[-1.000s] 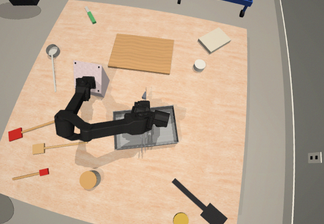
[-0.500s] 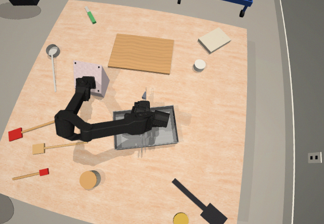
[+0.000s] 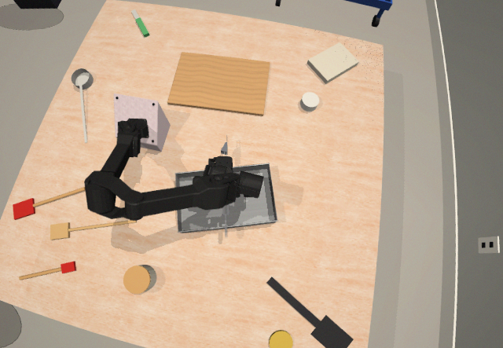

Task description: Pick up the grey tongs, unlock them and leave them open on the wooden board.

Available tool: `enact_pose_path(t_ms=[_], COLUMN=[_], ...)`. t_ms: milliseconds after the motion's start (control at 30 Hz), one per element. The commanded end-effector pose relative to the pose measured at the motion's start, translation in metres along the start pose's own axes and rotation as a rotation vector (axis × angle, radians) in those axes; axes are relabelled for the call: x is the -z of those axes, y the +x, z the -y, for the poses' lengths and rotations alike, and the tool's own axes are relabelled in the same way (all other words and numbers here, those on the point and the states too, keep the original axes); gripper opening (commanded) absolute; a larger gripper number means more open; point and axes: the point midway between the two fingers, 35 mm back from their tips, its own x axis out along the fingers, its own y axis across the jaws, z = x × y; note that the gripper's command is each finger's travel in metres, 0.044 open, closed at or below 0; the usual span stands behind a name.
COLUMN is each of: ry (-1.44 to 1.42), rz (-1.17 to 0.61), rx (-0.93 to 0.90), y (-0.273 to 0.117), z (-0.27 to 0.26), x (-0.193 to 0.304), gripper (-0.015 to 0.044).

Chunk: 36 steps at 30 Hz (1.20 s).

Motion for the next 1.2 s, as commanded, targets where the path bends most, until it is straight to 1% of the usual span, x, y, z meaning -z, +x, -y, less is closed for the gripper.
enact_pose_path(t_ms=[0, 100, 267, 333, 467, 500, 833, 1167], ry=[0.002, 0.002, 0.002, 0.001, -0.007, -0.007, -0.004, 0.17], rz=[0.0, 0.0, 0.0, 0.001, 0.001, 0.0, 0.003, 0.024], rx=[0.001, 0.001, 0.001, 0.0, -0.006, -0.006, -0.009, 0.008], y=[0.0, 0.0, 0.0, -0.008, -0.043, -0.046, -0.044, -0.047], z=[0.0, 0.0, 0.0, 0.001, 0.001, 0.001, 0.001, 0.021], x=[0.0, 0.0, 0.0, 0.0, -0.001, -0.001, -0.004, -0.047], gripper=[0.0051, 0.0031, -0.01, -0.015, -0.015, -0.015, -0.015, -0.015])
